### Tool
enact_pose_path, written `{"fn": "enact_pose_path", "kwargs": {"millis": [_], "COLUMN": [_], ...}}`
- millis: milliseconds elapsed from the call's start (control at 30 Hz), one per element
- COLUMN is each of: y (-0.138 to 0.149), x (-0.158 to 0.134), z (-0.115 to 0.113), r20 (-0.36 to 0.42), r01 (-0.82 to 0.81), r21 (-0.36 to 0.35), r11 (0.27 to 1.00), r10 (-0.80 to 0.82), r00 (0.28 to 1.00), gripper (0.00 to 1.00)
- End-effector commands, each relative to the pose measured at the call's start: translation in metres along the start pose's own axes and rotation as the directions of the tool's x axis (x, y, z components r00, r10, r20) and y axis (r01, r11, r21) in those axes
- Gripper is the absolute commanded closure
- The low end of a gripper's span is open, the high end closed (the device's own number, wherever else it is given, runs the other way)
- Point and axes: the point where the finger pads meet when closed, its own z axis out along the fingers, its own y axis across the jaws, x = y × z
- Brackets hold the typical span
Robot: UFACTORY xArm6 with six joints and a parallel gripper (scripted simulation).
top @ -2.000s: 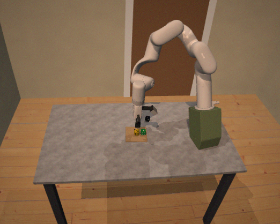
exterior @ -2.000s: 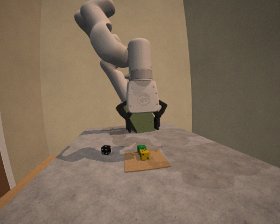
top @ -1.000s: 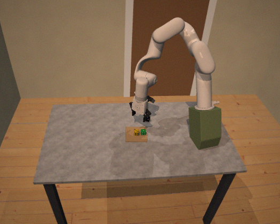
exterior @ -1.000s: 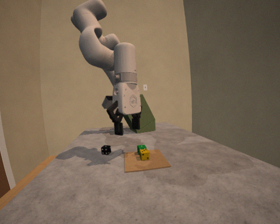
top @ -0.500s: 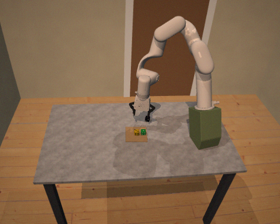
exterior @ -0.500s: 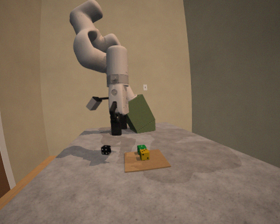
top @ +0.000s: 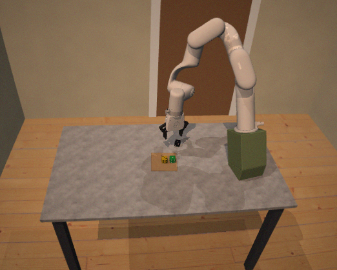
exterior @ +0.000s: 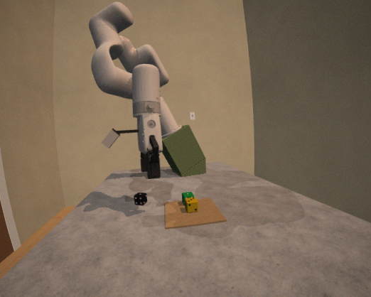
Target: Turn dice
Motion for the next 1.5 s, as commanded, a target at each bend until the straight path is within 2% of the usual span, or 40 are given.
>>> {"fn": "enact_pose_path", "kwargs": {"millis": [0, 67, 167, 233, 333, 400, 433, 567, 667, 733, 900, 1133, 1167, 1467], "y": [0.007, 0.011, 0.011, 0.018, 0.021, 0.026, 0.027, 0.036, 0.039, 0.039, 0.045, 0.046, 0.046, 0.046], "x": [0.006, 0.008, 0.009, 0.013, 0.014, 0.017, 0.017, 0.022, 0.024, 0.024, 0.026, 0.027, 0.027, 0.027], "z": [-0.001, 0.0, 0.0, 0.0, 0.0, 0.0, 0.0, 0.0, 0.0, 0.0, 0.0, 0.0, 0.0, 0.0], "r20": [0.017, 0.017, 0.017, 0.018, 0.019, 0.019, 0.019, 0.02, 0.02, 0.02, 0.02, 0.02, 0.02, 0.02], "r01": [0.171, 0.245, 0.251, 0.376, 0.433, 0.528, 0.532, 0.674, 0.726, 0.726, 0.794, 0.812, 0.812, 0.812], "r21": [-0.007, -0.006, -0.006, -0.004, -0.003, -0.001, -0.001, 0.002, 0.004, 0.004, 0.006, 0.007, 0.007, 0.007], "r11": [0.985, 0.969, 0.968, 0.926, 0.902, 0.85, 0.847, 0.739, 0.688, 0.688, 0.608, 0.584, 0.584, 0.584], "r10": [-0.171, -0.245, -0.251, -0.376, -0.433, -0.527, -0.532, -0.674, -0.726, -0.726, -0.794, -0.812, -0.812, -0.812], "r00": [0.985, 0.969, 0.968, 0.926, 0.901, 0.849, 0.847, 0.738, 0.688, 0.688, 0.608, 0.584, 0.584, 0.584], "gripper": [0.0, 0.0, 0.0, 0.0, 0.0, 0.0, 0.0, 0.0, 0.0, 0.0, 0.0, 0.0, 0.53, 0.53]}}
